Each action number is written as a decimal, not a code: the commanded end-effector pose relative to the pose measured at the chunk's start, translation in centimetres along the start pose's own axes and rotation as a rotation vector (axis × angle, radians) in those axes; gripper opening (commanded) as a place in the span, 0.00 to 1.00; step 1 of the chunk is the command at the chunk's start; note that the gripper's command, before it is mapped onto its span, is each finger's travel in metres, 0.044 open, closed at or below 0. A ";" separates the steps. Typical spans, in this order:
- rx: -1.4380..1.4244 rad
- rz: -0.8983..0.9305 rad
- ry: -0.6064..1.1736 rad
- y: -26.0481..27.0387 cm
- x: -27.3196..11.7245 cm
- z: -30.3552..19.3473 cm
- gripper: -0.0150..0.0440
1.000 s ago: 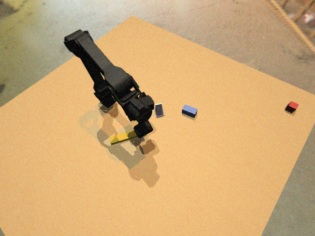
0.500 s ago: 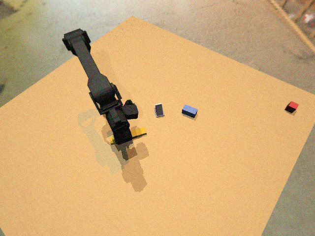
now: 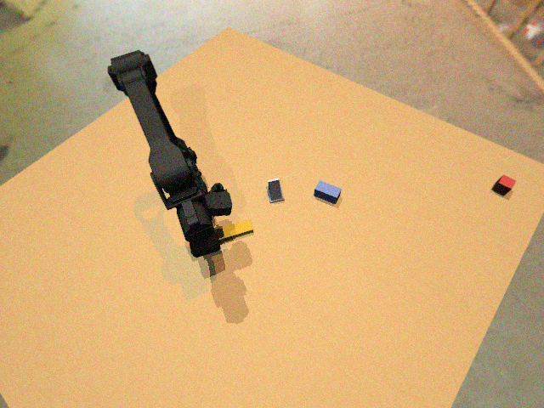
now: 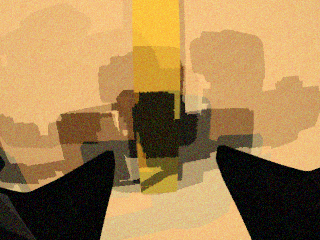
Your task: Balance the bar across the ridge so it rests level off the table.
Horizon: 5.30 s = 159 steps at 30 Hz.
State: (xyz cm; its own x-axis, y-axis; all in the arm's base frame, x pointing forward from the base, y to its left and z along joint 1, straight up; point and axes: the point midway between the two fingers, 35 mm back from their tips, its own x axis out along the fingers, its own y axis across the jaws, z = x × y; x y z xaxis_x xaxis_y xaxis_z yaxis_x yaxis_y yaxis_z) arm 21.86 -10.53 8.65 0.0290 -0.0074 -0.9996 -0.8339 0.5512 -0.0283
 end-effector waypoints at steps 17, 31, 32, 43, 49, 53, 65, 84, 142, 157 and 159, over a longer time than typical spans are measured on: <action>-0.004 0.009 0.007 0.3 3.4 -0.2 0.79; -0.004 0.009 0.007 0.3 4.2 -0.2 0.79; -0.004 0.009 0.007 0.3 4.2 -0.2 0.79; 0.000 0.010 0.002 0.3 4.1 -0.1 0.50; 0.000 0.010 0.002 0.3 4.1 -0.1 0.43; 0.000 0.010 0.002 0.2 3.5 -0.1 0.25; -0.001 0.009 0.003 -0.3 0.6 0.0 0.25; -0.003 0.008 0.006 -0.4 -4.2 0.0 0.25; -1.189 0.008 -0.012 4.1 -7.9 15.1 0.25; -1.484 0.005 -0.017 5.8 -8.0 19.8 0.25; -1.484 0.005 -0.017 5.8 -7.9 19.8 0.25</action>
State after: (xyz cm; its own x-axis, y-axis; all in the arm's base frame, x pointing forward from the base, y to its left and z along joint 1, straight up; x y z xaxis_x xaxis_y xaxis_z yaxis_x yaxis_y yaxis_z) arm 27.50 9.04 16.44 0.0162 0.0088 -0.9998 -0.6365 -0.7711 -0.0171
